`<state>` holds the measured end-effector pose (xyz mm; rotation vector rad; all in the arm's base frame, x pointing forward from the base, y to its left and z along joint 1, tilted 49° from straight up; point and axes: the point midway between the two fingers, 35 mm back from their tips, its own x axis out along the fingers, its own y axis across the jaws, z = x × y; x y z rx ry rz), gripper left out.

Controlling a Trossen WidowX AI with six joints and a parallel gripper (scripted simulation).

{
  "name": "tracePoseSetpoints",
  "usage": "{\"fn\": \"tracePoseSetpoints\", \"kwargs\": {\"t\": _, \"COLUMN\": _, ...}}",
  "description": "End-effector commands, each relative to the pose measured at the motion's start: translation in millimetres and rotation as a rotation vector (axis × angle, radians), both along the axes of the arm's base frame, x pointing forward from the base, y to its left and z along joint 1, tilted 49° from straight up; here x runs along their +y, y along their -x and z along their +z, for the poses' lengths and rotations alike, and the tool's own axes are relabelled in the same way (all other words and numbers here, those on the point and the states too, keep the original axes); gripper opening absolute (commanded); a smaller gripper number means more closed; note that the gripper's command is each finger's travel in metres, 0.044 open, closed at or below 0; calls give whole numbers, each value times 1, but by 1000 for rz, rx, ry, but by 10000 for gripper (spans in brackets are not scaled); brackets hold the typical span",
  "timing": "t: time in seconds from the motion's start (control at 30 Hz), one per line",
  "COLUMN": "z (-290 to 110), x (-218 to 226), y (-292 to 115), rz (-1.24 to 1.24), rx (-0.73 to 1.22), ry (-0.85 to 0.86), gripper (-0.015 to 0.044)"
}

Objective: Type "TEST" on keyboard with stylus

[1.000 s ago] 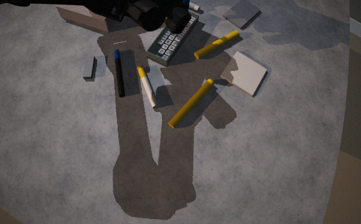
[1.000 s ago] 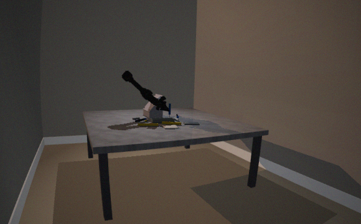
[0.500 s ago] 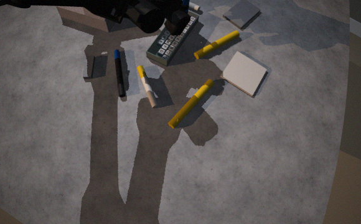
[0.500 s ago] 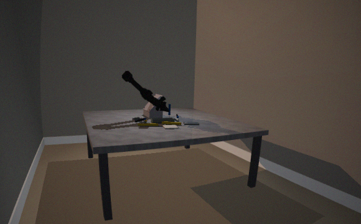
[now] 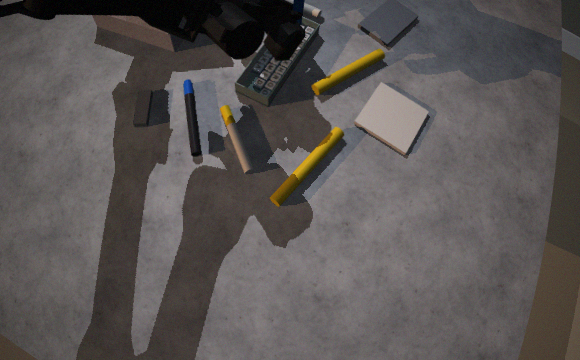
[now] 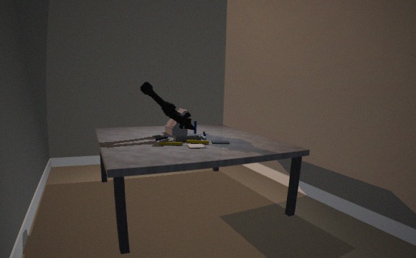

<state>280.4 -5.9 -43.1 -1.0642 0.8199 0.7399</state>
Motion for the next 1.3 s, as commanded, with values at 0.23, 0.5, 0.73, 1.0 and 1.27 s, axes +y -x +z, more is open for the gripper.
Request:
{"fn": "tracePoseSetpoints", "kwargs": {"t": 0.23, "z": -5, "x": -3, "y": 1, "rz": 6, "rx": 6, "ry": -4, "gripper": 81}}
{"fn": "tracePoseSetpoints", "kwargs": {"t": 0.5, "z": -6, "x": -4, "y": 1, "rz": 6, "rx": 6, "ry": -3, "gripper": 81}}
{"fn": "tracePoseSetpoints", "kwargs": {"t": 0.73, "z": -6, "x": -3, "y": 1, "rz": 6, "rx": 6, "ry": -3, "gripper": 81}}
{"fn": "tracePoseSetpoints", "kwargs": {"t": 1.0, "z": 11, "x": 15, "y": 2, "rz": 6, "rx": 6, "ry": -4, "gripper": 81}}
{"fn": "tracePoseSetpoints", "kwargs": {"t": 1.27, "z": 17, "x": 25, "y": 5, "rz": 7, "rx": 7, "ry": -6, "gripper": 85}}
